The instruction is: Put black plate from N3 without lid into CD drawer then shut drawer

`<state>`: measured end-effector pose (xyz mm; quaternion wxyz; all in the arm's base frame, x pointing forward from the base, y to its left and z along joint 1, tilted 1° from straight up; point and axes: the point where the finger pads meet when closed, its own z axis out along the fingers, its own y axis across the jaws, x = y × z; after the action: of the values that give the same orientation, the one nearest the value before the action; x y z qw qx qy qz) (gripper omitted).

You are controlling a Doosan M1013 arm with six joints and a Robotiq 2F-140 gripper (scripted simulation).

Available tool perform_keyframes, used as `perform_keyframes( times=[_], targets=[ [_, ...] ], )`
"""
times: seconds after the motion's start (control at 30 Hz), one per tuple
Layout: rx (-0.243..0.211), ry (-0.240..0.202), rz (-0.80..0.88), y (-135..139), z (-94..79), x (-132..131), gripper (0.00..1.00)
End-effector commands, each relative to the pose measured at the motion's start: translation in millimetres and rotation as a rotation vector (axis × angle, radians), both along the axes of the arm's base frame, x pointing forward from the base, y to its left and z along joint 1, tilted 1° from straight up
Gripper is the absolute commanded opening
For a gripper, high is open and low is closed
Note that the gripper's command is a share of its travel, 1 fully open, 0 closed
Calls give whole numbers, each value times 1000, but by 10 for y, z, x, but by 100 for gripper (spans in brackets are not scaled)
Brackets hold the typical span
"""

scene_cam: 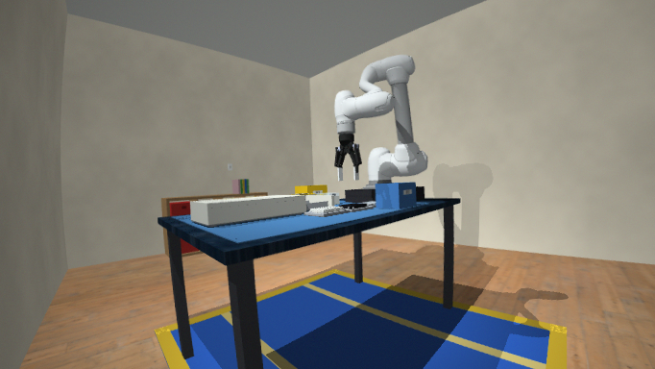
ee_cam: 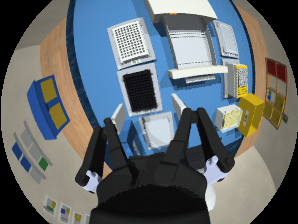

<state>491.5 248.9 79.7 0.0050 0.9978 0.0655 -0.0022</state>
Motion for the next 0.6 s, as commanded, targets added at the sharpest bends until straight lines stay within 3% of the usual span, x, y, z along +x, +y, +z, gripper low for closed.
perform_keyframes(
  times=[0.0, 0.17, 0.57],
  targets=[
    [0, 0, 0, 121, 5, -26, 66],
    [0, 0, 0, 238, 9, -53, 66],
    [0, 0, 0, 237, -44, -53, 66]
  ],
)
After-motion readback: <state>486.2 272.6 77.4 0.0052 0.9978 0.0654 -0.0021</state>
